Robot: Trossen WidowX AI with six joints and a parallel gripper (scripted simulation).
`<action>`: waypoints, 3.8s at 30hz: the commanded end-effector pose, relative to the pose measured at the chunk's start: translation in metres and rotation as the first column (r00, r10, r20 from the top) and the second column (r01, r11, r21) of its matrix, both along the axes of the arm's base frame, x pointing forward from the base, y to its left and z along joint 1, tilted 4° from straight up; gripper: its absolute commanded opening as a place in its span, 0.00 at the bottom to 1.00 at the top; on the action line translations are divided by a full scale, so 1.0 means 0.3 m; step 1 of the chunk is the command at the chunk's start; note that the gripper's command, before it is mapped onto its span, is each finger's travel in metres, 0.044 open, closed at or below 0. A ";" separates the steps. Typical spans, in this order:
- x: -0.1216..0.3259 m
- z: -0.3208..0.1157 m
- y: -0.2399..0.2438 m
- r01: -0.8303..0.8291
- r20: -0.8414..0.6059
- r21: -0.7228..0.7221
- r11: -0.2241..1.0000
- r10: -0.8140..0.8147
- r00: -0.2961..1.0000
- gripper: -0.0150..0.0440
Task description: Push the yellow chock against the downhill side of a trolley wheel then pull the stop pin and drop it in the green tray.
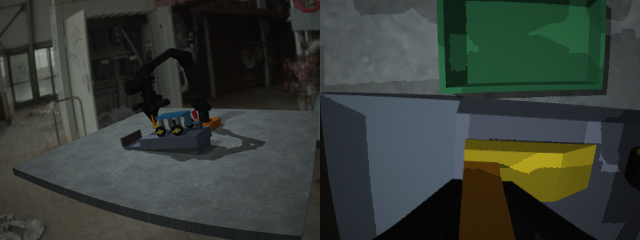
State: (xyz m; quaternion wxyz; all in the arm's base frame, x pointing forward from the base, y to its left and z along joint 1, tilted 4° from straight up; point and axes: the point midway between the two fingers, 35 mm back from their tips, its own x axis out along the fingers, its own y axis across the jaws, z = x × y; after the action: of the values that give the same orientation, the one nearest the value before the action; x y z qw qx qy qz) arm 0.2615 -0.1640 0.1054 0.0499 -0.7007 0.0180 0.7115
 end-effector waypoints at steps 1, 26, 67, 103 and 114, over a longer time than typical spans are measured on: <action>0.001 -0.036 0.006 0.005 0.001 0.005 1.000 -0.005 1.000 0.25; 0.005 -0.037 0.069 0.005 0.001 0.007 1.000 -0.005 1.000 0.25; 0.008 0.030 0.099 0.005 0.001 0.007 1.000 -0.005 1.000 0.58; 0.194 0.233 0.463 -0.823 0.183 -0.023 0.568 0.812 0.555 0.58; 0.197 0.267 0.728 -0.998 0.265 -0.058 0.018 0.964 0.002 0.58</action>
State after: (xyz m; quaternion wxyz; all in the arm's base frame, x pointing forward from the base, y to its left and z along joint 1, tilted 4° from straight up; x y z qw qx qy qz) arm 0.3220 0.0398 0.1835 -0.3814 -0.6090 -0.4958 0.4877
